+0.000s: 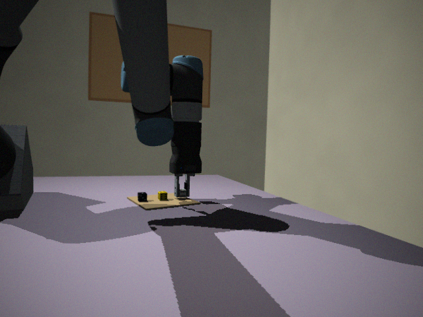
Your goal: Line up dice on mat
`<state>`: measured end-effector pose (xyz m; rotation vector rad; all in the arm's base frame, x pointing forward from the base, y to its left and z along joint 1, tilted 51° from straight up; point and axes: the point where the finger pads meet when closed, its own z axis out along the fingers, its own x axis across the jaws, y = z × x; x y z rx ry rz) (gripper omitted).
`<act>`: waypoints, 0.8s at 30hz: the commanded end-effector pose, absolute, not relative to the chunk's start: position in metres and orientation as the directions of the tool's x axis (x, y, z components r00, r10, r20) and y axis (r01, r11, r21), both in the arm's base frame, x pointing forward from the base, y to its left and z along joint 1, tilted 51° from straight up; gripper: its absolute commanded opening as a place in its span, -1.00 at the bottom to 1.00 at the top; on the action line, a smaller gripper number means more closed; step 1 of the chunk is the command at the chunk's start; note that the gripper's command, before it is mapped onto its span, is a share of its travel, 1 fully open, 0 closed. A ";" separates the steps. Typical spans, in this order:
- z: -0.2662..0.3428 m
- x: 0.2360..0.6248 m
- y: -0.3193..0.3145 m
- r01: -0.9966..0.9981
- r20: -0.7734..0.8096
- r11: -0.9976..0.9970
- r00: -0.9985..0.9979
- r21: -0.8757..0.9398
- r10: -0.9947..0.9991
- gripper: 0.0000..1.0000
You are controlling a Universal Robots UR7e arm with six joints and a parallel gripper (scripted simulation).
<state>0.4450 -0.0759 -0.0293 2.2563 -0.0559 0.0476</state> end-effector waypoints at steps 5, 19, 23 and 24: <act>-0.030 0.445 -0.077 -0.057 0.054 -0.633 0.998 0.772 -0.024 -0.19; -0.031 0.445 -0.079 -0.057 0.054 -0.633 0.998 0.772 -0.024 -0.19; -0.031 0.445 -0.079 -0.057 0.054 -0.633 0.998 0.772 -0.024 -0.19; -0.031 0.445 -0.079 -0.057 0.054 -0.633 0.998 0.772 -0.024 -0.19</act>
